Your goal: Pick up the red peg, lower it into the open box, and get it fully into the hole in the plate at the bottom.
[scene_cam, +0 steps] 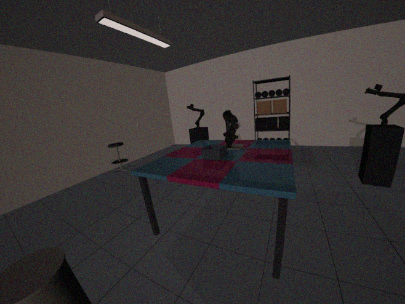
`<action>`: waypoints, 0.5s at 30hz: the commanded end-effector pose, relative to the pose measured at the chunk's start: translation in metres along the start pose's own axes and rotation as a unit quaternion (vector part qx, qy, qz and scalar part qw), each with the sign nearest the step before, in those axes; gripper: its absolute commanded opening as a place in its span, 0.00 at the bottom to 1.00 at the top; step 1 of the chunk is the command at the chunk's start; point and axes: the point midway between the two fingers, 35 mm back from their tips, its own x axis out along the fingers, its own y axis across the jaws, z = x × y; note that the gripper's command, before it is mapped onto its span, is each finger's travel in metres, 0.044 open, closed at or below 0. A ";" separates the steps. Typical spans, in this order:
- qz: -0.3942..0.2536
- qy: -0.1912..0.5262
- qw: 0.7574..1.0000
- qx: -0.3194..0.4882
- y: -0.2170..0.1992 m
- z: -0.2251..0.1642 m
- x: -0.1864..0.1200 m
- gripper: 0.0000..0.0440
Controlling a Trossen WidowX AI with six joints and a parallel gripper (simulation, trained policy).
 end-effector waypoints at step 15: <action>0.003 -0.065 0.994 0.089 0.001 0.084 -0.007 0.00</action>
